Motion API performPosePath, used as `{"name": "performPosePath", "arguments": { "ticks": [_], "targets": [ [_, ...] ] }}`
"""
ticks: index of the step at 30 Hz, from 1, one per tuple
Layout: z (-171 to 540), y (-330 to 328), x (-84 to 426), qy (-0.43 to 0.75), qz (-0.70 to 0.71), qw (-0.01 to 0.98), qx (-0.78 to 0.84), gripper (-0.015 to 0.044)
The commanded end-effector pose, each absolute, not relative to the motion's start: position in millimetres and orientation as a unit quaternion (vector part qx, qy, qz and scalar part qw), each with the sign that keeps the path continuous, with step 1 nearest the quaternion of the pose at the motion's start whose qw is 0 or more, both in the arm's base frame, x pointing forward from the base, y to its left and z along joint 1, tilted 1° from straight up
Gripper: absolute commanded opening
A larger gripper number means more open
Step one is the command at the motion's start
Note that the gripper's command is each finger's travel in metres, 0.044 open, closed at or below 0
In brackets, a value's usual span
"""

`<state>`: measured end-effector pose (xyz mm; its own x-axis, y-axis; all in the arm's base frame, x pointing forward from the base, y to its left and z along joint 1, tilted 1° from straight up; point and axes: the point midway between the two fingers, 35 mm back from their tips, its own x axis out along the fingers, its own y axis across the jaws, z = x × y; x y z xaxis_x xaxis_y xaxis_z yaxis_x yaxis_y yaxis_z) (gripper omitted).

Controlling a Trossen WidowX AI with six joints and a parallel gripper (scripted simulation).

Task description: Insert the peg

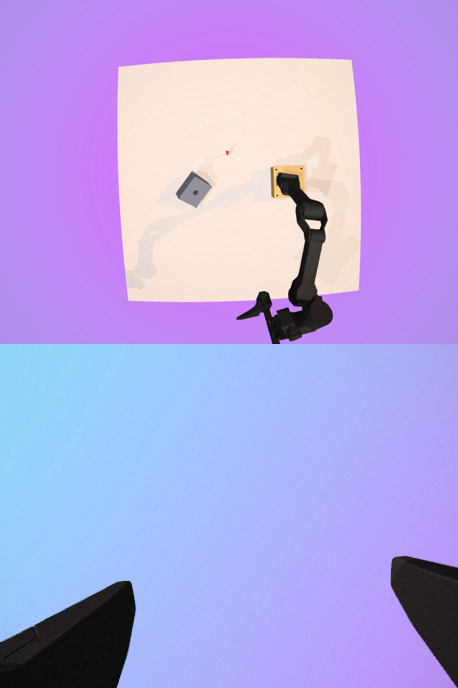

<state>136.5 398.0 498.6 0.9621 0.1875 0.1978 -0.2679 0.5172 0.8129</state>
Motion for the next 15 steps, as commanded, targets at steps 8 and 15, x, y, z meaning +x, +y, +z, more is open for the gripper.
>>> {"name": "performPosePath", "arguments": {
  "ticks": [8,15],
  "targets": [
    [491.9,399.1,166.5,-0.064,0.122,0.9,0.413,0.044],
    [482.3,397.8,199.7,-0.08,0.111,0.929,0.344,0.044]
  ]
}}
